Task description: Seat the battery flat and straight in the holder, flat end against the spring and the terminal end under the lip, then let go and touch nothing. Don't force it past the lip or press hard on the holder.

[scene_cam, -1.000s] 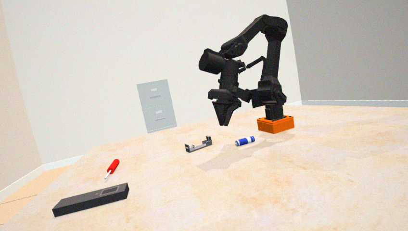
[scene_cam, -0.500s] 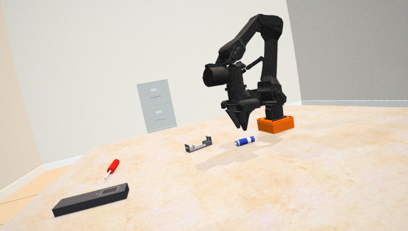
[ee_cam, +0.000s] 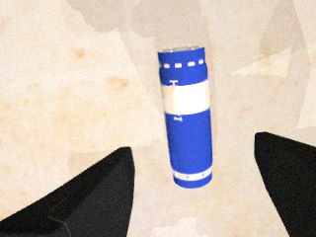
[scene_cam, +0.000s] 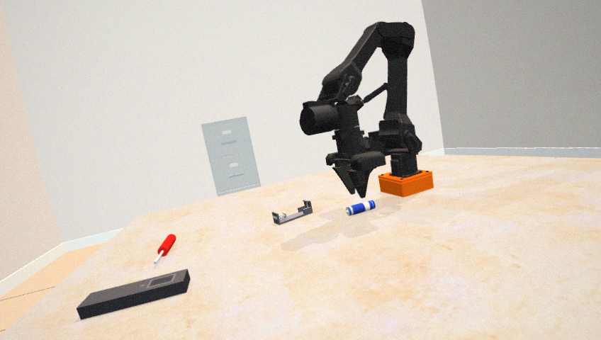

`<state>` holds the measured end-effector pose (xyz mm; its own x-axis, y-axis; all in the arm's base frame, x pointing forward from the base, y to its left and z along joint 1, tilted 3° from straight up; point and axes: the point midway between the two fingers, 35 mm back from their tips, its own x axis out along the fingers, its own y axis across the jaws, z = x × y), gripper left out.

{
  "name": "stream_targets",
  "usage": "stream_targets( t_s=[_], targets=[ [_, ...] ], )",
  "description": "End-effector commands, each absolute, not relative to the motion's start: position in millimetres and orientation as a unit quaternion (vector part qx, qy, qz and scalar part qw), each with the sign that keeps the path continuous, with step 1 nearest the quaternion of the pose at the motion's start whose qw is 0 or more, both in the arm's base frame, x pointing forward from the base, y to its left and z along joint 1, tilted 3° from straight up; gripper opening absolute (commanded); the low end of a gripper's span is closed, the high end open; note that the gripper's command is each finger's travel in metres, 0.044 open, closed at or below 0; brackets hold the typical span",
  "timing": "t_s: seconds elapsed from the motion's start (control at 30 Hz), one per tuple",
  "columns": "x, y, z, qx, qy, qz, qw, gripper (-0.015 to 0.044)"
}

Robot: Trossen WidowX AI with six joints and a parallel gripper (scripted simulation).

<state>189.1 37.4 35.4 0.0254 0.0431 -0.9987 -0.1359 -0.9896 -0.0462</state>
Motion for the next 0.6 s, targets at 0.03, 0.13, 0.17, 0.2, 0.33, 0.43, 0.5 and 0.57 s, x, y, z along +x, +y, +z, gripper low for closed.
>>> stream_targets(
  t_s=[0.03,0.13,0.17,0.2,0.33,0.43,0.5,0.57],
  targets=[
    [189,38,27,-0.713,0.029,0.698,0.063,0.023],
    [189,39,22,-0.713,0.029,0.698,0.063,0.023],
    [189,39,20,-0.713,0.029,0.698,0.063,0.023],
    [189,39,19,-0.713,0.029,0.698,0.063,0.023],
    [189,39,12,-0.713,0.029,0.698,0.063,0.023],
    [189,39,8,-0.713,0.029,0.698,0.063,0.023],
    [189,39,5,-0.713,0.029,0.698,0.063,0.023],
    [189,39,2,-0.713,0.029,0.698,0.063,0.023]
  ],
)
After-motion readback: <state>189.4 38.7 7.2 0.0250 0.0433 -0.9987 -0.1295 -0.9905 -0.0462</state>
